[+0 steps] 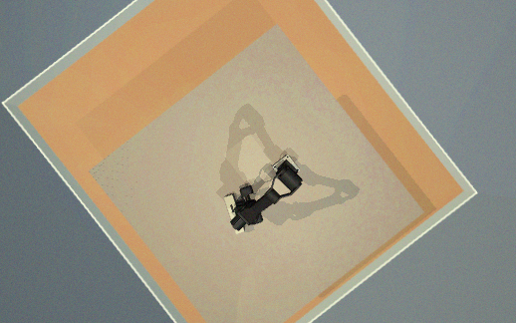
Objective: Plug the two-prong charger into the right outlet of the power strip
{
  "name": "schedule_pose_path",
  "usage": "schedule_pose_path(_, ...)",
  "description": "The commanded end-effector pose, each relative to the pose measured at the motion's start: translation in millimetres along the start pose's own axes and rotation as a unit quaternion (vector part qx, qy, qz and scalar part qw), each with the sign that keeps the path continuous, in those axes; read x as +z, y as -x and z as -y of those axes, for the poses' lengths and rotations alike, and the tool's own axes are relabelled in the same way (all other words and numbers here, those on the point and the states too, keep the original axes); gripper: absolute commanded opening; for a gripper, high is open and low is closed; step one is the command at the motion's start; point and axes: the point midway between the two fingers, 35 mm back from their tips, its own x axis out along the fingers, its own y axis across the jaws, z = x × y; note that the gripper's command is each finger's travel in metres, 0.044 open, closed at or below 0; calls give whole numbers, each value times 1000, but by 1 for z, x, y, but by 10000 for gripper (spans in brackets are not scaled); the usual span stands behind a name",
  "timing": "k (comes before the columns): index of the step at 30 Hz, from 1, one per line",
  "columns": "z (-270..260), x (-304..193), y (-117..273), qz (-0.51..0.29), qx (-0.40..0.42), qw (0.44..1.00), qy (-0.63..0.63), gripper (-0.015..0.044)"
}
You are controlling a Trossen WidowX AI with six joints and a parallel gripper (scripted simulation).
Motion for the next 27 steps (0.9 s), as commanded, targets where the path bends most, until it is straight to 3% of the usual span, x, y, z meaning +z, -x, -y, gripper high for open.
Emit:
schedule_pose_path(1, 0, 5, 18, 74, -5, 997, 4, 440)
schedule_pose_path(8, 3, 13, 67, 259, 2, 966, -8, 440)
schedule_pose_path(27, 3, 13, 68, 264, 2, 964, -8, 440)
